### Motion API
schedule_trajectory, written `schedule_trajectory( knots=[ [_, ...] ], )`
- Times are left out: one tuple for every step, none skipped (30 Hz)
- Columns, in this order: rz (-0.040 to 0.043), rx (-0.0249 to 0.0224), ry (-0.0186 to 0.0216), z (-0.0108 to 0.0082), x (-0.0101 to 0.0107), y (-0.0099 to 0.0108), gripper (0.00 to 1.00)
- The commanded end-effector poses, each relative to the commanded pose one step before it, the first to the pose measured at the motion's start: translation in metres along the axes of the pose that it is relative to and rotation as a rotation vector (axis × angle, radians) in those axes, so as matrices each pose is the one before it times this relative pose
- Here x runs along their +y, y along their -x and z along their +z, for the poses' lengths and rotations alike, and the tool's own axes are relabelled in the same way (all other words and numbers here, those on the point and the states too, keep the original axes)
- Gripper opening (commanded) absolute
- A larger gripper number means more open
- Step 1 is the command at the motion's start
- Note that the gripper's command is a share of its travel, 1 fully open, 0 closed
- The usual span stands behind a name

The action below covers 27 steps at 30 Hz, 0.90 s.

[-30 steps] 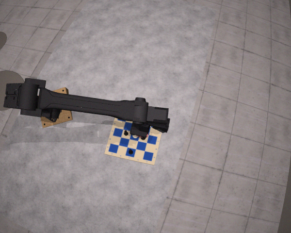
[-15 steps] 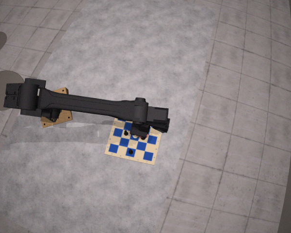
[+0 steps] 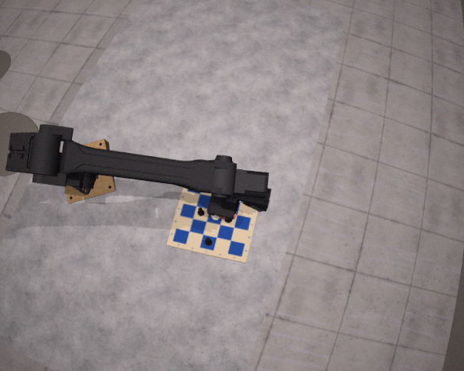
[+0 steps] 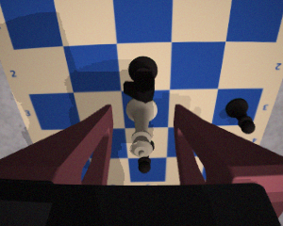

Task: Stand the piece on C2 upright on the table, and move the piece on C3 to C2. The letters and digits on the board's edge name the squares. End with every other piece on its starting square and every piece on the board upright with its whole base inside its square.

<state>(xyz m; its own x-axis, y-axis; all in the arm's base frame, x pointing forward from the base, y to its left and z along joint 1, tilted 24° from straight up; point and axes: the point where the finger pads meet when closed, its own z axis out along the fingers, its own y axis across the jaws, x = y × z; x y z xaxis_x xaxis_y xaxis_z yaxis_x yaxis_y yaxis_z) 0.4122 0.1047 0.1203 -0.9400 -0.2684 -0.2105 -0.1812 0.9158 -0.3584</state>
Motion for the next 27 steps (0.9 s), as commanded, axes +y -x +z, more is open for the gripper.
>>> schedule_trajectory(
  knots=[
    [0.02212, -0.03807, 0.00547, -0.00824, -0.00787, 0.02108, 0.37],
    [0.00000, 0.00000, 0.00000, 0.00000, 0.00000, 0.00000, 0.37],
    [0.00000, 0.00000, 0.00000, 0.00000, 0.00000, 0.00000, 0.37],
    [0.00000, 0.00000, 0.00000, 0.00000, 0.00000, 0.00000, 0.37],
    [0.00000, 0.00000, 0.00000, 0.00000, 0.00000, 0.00000, 0.37],
    [0.00000, 0.00000, 0.00000, 0.00000, 0.00000, 0.00000, 0.37],
    [0.00000, 0.00000, 0.00000, 0.00000, 0.00000, 0.00000, 0.37],
    [0.00000, 0.00000, 0.00000, 0.00000, 0.00000, 0.00000, 0.37],
    [0.00000, 0.00000, 0.00000, 0.00000, 0.00000, 0.00000, 0.37],
    [0.00000, 0.00000, 0.00000, 0.00000, 0.00000, 0.00000, 0.37],
    [0.00000, 0.00000, 0.00000, 0.00000, 0.00000, 0.00000, 0.37],
    [0.00000, 0.00000, 0.00000, 0.00000, 0.00000, 0.00000, 0.37],
    [0.00000, 0.00000, 0.00000, 0.00000, 0.00000, 0.00000, 0.37],
    [0.00000, 0.00000, 0.00000, 0.00000, 0.00000, 0.00000, 0.37],
    [0.00000, 0.00000, 0.00000, 0.00000, 0.00000, 0.00000, 0.37],
    [0.00000, 0.00000, 0.00000, 0.00000, 0.00000, 0.00000, 0.37],
    [0.00000, 0.00000, 0.00000, 0.00000, 0.00000, 0.00000, 0.37],
    [0.00000, 0.00000, 0.00000, 0.00000, 0.00000, 0.00000, 0.37],
    [0.00001, -0.00001, 0.00000, 0.00000, 0.00000, 0.00002, 0.37],
    [0.00004, -0.00009, 0.00001, -0.00002, 0.00001, 0.00012, 0.37],
    [0.00009, -0.00021, 0.00003, -0.00005, 0.00002, 0.00029, 0.37],
    [0.00014, -0.00034, 0.00004, -0.00008, 0.00003, 0.00048, 0.37],
    [0.00020, -0.00048, 0.00006, -0.00011, 0.00004, 0.00065, 0.37],
    [0.00024, -0.00058, 0.00007, -0.00013, 0.00005, 0.00080, 0.37],
    [-0.00065, 0.00156, -0.00020, 0.00048, 0.00014, -0.00047, 0.37],
    [-0.00115, 0.00275, -0.00035, 0.00070, 0.00008, -0.00165, 0.37],
    [-0.00098, 0.00234, -0.00030, 0.00059, 0.00007, -0.00140, 0.37]
  ],
)
